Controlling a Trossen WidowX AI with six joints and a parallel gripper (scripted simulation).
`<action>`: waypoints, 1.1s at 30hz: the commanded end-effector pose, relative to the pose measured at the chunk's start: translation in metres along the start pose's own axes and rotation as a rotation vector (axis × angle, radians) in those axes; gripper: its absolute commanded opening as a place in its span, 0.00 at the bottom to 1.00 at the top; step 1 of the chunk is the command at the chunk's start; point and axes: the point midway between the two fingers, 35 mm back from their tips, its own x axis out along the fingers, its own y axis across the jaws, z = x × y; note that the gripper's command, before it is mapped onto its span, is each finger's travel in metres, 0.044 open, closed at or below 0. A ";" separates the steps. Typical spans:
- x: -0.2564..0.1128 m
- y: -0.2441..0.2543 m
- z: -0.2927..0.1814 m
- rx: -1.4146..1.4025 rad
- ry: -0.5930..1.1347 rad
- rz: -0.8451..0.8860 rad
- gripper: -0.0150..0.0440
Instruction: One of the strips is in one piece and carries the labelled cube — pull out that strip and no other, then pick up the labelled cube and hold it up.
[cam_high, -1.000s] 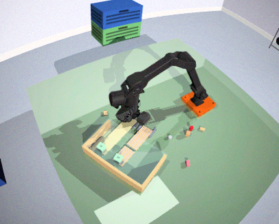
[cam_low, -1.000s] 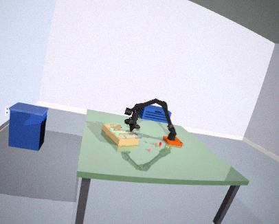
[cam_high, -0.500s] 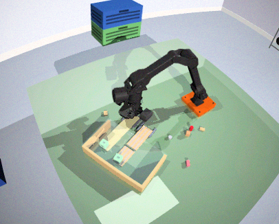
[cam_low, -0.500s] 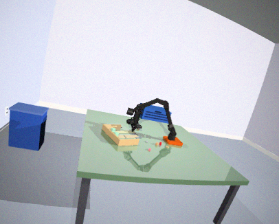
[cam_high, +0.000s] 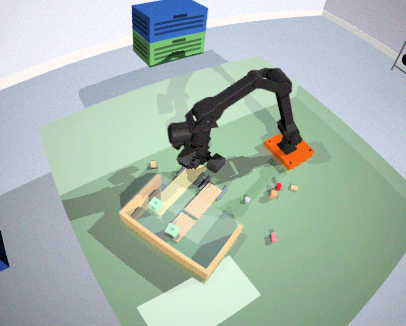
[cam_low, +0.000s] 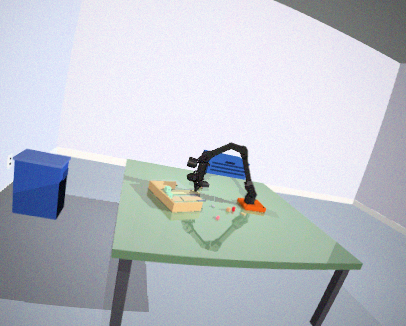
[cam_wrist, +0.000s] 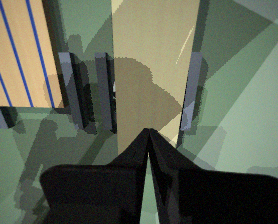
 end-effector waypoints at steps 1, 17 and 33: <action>0.005 0.002 -0.013 0.000 0.021 0.011 0.25; 0.005 0.001 -0.038 0.000 0.023 0.011 0.25; 0.005 0.000 -0.062 0.000 0.025 0.011 0.25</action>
